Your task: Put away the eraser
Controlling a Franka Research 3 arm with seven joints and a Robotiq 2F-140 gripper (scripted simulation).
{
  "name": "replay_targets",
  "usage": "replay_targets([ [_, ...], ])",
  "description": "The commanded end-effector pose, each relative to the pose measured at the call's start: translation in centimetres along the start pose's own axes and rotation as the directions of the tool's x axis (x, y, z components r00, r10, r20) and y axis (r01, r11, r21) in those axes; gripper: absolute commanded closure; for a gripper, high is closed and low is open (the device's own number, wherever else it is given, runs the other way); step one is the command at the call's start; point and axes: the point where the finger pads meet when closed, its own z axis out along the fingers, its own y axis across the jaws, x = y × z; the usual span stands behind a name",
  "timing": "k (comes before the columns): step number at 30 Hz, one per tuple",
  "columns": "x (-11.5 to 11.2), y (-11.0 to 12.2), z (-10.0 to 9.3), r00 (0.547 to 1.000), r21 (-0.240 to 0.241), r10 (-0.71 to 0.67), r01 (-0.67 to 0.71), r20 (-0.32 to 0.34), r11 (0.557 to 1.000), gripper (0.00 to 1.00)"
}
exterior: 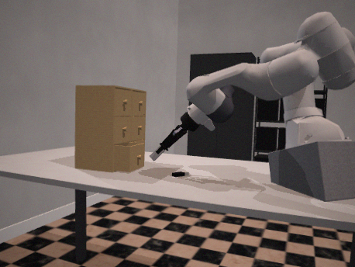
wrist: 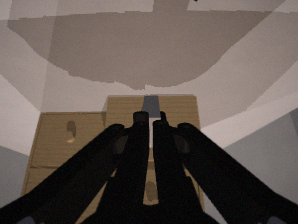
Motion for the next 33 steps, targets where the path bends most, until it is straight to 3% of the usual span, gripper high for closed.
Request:
replay_targets([
  [1,0.03,0.04,0.0,1.0,0.0,-0.006,0.006,0.002,1.0,1.0],
  [33,-0.47,0.04,0.5,1.0,0.0,-0.006,0.006,0.002,1.0,1.0],
])
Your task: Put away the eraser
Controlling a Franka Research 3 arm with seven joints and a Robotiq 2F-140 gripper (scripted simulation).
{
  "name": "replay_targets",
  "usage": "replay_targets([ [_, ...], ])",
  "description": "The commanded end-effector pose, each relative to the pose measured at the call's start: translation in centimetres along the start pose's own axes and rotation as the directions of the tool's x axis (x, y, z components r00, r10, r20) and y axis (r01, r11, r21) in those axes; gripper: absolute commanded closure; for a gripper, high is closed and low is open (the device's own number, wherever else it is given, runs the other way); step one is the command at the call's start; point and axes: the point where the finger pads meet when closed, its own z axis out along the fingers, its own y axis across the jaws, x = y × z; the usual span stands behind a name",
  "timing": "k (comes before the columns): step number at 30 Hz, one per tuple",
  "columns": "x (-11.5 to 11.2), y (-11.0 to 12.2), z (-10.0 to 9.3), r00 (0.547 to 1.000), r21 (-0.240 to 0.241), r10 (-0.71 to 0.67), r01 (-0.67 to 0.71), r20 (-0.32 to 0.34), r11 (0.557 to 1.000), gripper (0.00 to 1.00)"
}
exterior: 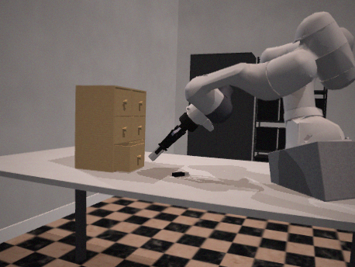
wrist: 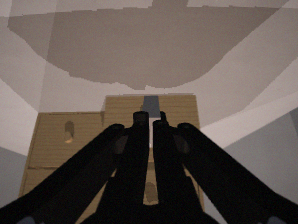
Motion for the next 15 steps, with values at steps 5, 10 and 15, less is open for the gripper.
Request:
replay_targets([
  [5,-0.6,-0.11,0.44,1.0,0.003,-0.01,0.01,0.002,1.0,1.0],
  [10,-1.02,-0.11,0.86,1.0,0.003,-0.01,0.01,0.002,1.0,1.0],
  [15,-1.31,-0.11,1.15,1.0,0.003,-0.01,0.01,0.002,1.0,1.0],
])
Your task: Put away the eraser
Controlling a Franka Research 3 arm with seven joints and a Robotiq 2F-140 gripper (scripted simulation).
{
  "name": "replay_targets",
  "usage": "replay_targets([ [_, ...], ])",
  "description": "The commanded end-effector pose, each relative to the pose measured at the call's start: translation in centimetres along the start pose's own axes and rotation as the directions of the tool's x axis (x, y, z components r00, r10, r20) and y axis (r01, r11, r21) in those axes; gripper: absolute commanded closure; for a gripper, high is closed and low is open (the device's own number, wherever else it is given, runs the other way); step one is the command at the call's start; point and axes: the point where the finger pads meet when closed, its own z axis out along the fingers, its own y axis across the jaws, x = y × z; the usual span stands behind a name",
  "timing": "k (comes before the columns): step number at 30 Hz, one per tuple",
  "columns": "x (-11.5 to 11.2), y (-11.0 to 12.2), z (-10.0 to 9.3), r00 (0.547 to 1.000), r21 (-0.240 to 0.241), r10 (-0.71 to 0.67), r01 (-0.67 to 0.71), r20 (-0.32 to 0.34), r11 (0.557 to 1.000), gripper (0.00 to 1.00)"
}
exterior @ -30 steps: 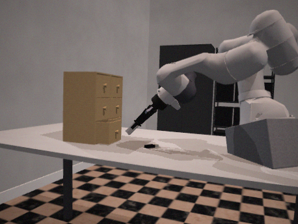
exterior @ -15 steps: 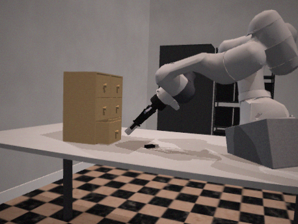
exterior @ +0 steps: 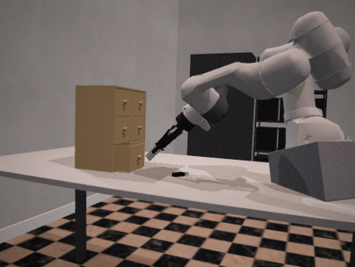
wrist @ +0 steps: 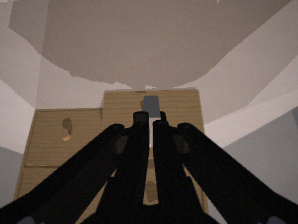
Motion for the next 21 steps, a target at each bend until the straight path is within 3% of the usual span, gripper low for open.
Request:
replay_targets([
  [1,-0.3,0.0,0.3,1.0,0.0,-0.015,0.015,-0.001,1.0,1.0],
  [21,-2.6,0.0,2.5,1.0,0.0,-0.015,0.015,-0.001,1.0,1.0],
])
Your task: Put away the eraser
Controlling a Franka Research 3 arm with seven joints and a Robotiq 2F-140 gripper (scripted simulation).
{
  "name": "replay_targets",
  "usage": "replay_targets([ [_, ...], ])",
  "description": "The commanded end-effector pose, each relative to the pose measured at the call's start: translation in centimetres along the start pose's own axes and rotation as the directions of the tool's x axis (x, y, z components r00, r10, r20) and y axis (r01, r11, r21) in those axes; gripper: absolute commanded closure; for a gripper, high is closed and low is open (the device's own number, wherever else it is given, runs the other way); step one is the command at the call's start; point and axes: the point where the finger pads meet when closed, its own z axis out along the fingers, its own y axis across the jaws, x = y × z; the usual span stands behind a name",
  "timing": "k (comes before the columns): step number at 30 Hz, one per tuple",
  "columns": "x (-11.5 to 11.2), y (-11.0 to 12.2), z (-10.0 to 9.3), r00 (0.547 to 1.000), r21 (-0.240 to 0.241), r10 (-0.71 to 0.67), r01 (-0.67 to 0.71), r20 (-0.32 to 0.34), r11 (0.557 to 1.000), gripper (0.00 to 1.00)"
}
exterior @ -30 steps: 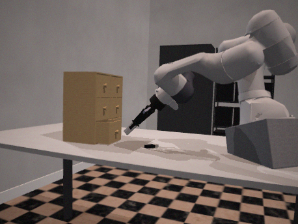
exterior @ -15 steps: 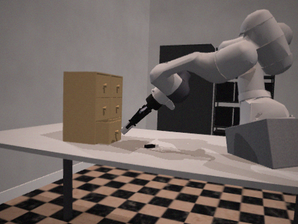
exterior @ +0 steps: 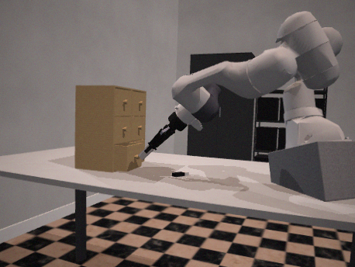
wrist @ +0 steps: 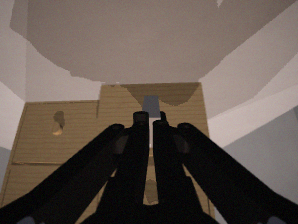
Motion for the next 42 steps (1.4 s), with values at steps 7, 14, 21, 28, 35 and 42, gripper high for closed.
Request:
replay_targets([
  [7,-1.3,0.0,1.3,1.0,0.0,-0.016,0.016,-0.002,1.0,1.0],
  [14,-1.9,0.0,1.9,1.0,0.0,-0.016,0.016,-0.002,1.0,1.0],
  [21,-2.6,0.0,2.6,1.0,0.0,-0.016,0.016,-0.002,1.0,1.0],
  [28,-3.1,0.0,3.1,1.0,0.0,-0.016,0.016,-0.002,1.0,1.0],
  [35,-3.5,0.0,3.5,1.0,0.0,-0.016,0.016,-0.002,1.0,1.0],
  [42,-3.7,0.0,3.7,1.0,0.0,-0.016,0.016,-0.002,1.0,1.0],
])
